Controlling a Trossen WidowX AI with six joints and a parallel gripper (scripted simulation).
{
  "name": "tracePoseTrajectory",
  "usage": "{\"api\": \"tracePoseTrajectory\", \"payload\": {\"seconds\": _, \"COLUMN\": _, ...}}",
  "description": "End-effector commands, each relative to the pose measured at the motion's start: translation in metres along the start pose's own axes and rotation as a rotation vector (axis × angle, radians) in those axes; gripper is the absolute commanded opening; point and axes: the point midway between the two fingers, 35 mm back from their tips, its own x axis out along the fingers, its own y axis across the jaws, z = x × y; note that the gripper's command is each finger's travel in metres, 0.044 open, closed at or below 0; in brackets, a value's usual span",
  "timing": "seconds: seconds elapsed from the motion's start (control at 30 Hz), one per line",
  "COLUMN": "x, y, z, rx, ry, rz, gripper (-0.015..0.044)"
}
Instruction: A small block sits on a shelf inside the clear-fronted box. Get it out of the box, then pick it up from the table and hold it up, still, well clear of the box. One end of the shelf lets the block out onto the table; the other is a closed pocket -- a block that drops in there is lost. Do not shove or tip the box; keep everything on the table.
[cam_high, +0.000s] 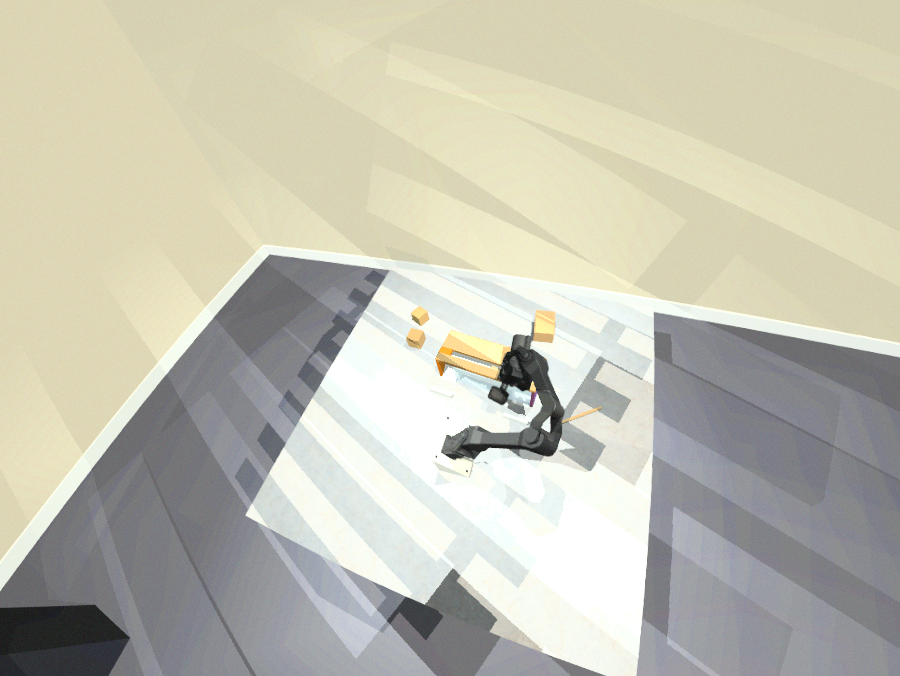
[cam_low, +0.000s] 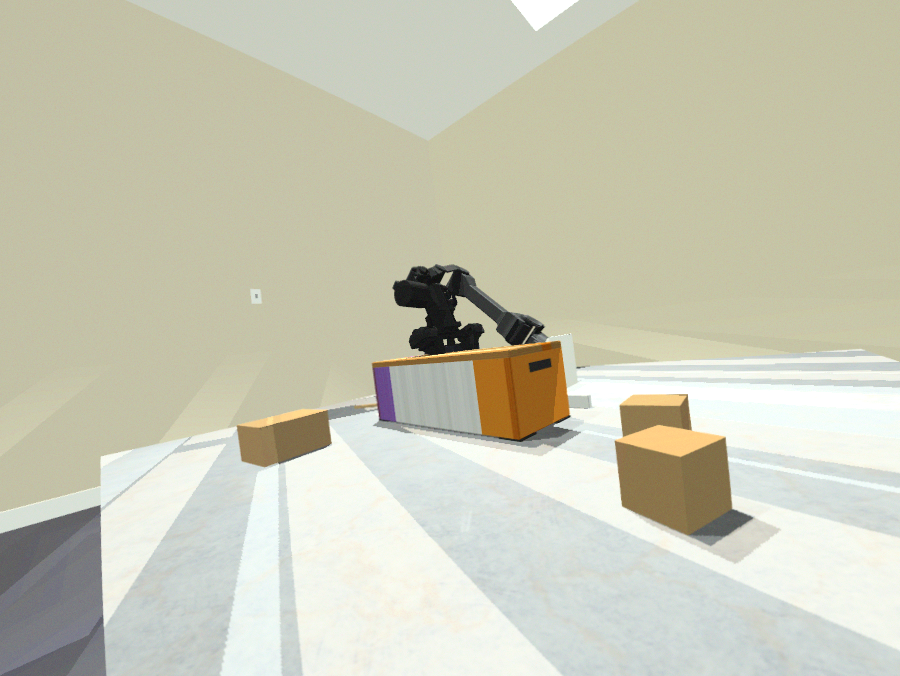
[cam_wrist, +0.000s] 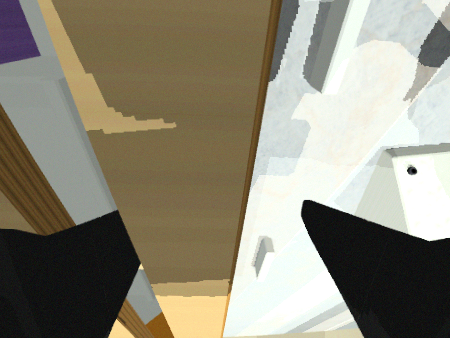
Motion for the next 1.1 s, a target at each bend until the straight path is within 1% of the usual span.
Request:
{"api": "tracePoseTrajectory", "payload": {"seconds": 0.0, "x": 0.005, "y": 0.000, "z": -0.010, "rx": 0.002, "ry": 0.000, "rz": -0.002, "gripper": 0.0400}}
{"api": "tracePoseTrajectory", "payload": {"seconds": 1.07, "x": 0.028, "y": 0.000, "z": -0.073, "rx": 0.002, "ry": 0.002, "rz": -0.003, "gripper": 0.0400}}
